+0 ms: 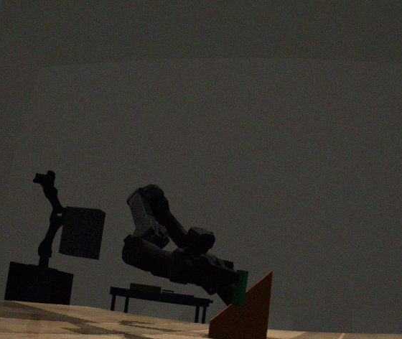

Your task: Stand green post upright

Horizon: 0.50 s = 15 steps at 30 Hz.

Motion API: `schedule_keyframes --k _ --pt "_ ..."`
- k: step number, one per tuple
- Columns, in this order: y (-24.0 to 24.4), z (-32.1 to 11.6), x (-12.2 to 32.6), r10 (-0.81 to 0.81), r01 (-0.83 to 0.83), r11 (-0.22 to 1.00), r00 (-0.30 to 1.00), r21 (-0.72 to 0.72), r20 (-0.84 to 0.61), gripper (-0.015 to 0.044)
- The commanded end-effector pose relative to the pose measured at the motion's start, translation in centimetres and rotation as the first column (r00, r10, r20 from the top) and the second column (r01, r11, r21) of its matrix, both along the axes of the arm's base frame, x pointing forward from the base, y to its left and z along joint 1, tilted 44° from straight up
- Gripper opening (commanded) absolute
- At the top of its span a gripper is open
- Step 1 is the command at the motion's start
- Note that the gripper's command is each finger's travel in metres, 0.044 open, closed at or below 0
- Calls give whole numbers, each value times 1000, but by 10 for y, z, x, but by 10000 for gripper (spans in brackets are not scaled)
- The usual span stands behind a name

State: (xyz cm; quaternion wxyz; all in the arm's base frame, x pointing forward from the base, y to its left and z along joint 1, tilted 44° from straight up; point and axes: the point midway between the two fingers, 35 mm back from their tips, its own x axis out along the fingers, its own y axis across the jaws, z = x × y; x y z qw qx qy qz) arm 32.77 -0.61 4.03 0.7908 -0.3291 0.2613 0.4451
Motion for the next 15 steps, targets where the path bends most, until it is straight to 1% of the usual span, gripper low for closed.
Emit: schedule_keyframes --k 1,11,15 --pt "-10 -11 0 5 -5 1000 1000 2 4 22" --pt "-42 -44 -7 4 -4 1000 1000 4 6 22" --pt "-46 -48 -7 3 -3 1000 1000 4 4 22"
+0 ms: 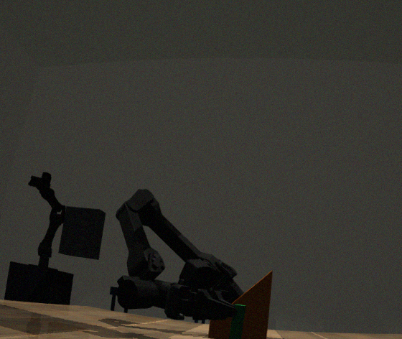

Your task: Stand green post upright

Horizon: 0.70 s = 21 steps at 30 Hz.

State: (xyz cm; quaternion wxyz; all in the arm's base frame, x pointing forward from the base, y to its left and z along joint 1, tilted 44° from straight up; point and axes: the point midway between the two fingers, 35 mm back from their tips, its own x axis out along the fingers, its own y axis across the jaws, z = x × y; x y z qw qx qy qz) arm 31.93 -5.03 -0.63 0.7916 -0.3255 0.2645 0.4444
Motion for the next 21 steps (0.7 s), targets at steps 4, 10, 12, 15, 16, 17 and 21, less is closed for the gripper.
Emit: schedule_keyframes --k 4,10,12,15,16,17,21 --pt "-11 -14 2 3 -3 1000 1000 -1 2 22" --pt "-13 -16 2 2 -2 1000 1000 -2 1 22" --pt "-13 -16 2 2 -2 1000 1000 -2 1 22" --pt "-13 -16 2 2 -2 1000 1000 -2 1 22" --pt "-13 -16 2 2 -2 1000 1000 -2 1 22" --pt "-13 -16 2 2 -2 1000 1000 -2 1 49" --pt "-13 -16 2 2 -2 1000 1000 -2 1 154"
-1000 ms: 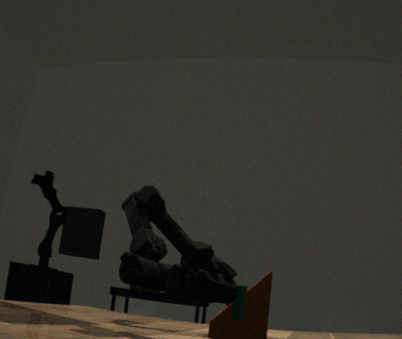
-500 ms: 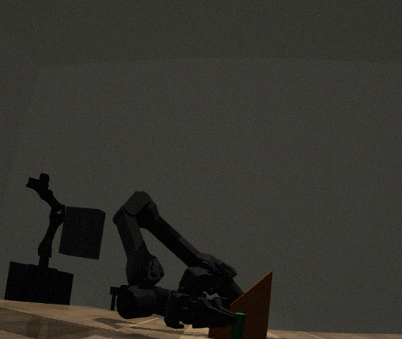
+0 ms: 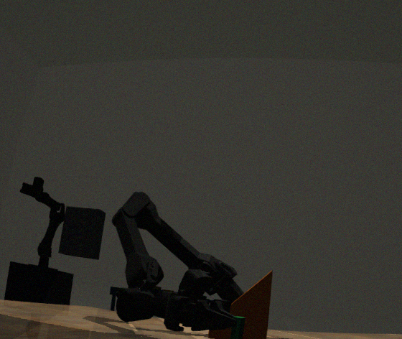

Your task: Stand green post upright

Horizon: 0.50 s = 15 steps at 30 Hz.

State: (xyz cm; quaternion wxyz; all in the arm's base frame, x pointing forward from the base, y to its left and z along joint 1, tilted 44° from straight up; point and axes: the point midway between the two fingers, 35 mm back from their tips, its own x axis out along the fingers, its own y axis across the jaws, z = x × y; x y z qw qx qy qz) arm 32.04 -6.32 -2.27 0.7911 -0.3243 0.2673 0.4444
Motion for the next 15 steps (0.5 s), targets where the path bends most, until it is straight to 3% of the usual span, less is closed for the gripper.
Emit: schedule_keyframes --k 1,9,15 --pt "0 0 1 4 -4 1000 1000 -1 6 180" --pt "0 0 1 4 -4 1000 1000 -1 6 390" --pt "17 20 5 7 -7 1000 1000 -3 8 400"
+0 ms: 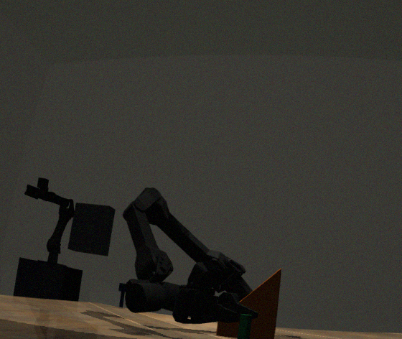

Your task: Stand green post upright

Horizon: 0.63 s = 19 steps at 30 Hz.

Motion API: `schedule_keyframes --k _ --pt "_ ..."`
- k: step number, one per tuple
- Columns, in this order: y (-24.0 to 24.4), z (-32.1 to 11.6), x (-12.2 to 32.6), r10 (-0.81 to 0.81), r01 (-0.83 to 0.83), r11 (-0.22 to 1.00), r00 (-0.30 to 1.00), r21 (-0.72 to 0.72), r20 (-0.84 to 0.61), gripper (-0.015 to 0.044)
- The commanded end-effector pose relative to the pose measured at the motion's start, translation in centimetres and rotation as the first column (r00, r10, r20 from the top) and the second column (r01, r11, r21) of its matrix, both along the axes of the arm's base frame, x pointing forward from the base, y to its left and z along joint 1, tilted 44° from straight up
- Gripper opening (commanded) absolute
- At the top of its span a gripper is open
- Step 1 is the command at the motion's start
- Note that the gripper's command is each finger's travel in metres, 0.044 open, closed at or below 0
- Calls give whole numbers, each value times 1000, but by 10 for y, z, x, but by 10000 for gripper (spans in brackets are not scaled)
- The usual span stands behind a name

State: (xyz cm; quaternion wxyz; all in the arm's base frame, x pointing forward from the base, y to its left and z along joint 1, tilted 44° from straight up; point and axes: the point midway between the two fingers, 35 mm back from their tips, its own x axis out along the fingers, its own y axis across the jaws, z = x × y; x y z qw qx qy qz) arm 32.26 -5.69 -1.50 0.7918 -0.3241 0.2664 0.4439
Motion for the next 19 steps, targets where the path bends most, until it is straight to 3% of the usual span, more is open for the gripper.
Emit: schedule_keyframes --k 1,12,19 --pt "16 18 4 8 -8 1000 1000 -4 7 400" --pt "56 59 4 12 -12 1000 1000 1 14 400" --pt "74 36 16 -53 14 986 970 -164 -237 400"
